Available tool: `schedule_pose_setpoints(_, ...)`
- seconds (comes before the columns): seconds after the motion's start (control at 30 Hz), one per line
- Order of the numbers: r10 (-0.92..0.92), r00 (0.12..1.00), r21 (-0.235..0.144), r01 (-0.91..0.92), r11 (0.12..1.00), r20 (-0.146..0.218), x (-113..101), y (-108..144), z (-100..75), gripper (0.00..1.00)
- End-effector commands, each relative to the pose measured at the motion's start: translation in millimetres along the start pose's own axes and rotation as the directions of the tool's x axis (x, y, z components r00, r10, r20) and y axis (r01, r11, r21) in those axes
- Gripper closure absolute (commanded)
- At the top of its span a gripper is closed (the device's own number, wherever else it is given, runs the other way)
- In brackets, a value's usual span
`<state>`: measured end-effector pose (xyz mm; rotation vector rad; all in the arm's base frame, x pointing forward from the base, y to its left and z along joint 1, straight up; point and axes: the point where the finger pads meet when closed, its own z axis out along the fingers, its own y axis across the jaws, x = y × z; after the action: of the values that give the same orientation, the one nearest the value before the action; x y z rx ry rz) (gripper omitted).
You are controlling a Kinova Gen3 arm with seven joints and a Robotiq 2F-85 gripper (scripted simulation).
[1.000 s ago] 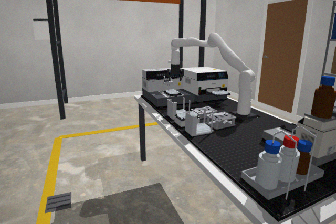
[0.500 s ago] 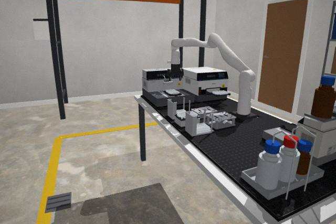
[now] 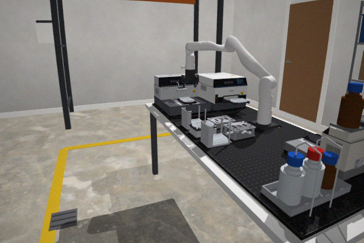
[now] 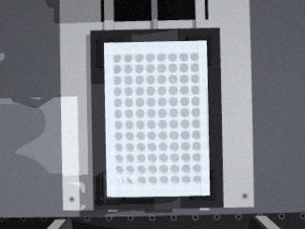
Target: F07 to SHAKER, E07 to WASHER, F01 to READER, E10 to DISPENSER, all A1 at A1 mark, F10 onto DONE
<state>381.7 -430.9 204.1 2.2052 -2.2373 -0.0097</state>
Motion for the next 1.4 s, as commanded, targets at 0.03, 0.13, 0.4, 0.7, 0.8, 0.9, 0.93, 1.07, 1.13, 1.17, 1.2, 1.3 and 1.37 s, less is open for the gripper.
schedule_pose_setpoints(0.03, 0.000, 1.000, 0.001, 0.000, 1.000, -0.002, 0.2, -0.3, -1.3, 0.00)
schedule_pose_setpoints(0.13, 0.000, 1.000, 0.001, 0.000, 1.000, -0.002, 0.2, -0.3, -1.3, 0.00)
schedule_pose_setpoints(0.4, 0.000, 1.000, 0.001, 0.000, 1.000, -0.002, 0.2, -0.3, -1.3, 0.00)
schedule_pose_setpoints(0.7, -0.001, 1.000, 0.002, 0.001, 1.000, -0.002, 6.9, -0.3, -1.3, 0.00)
schedule_pose_setpoints(0.8, -0.001, 1.000, 0.002, 0.001, 1.000, -0.002, 16.9, -0.3, -1.4, 0.00)
schedule_pose_setpoints(0.9, 0.000, 1.000, 0.002, 0.001, 1.000, -0.002, 26.9, -0.3, -1.4, 0.00)
schedule_pose_setpoints(0.93, 0.000, 1.000, 0.002, 0.000, 1.000, -0.002, 30.2, -0.3, -1.4, 0.00)
schedule_pose_setpoints(1.07, 0.000, 1.000, 0.002, 0.000, 1.000, -0.002, 36.9, -0.3, -1.4, 0.00)
schedule_pose_setpoints(1.13, 0.000, 1.000, 0.002, 0.000, 1.000, -0.002, 43.6, -0.3, -1.5, 0.00)
schedule_pose_setpoints(1.17, 0.000, 1.000, 0.002, 0.000, 1.000, -0.002, 46.9, -0.3, -1.5, 0.00)
schedule_pose_setpoints(1.2, 0.000, 1.000, 0.002, 0.000, 1.000, -0.002, 50.2, -0.3, -1.5, 0.00)
schedule_pose_setpoints(1.3, 0.000, 1.000, 0.002, 0.000, 1.000, -0.002, 56.6, -0.3, -1.5, 0.00)
schedule_pose_setpoints(1.37, 0.000, 1.000, 0.002, 0.000, 1.000, -0.002, 56.6, -0.2, -1.5, 0.00)
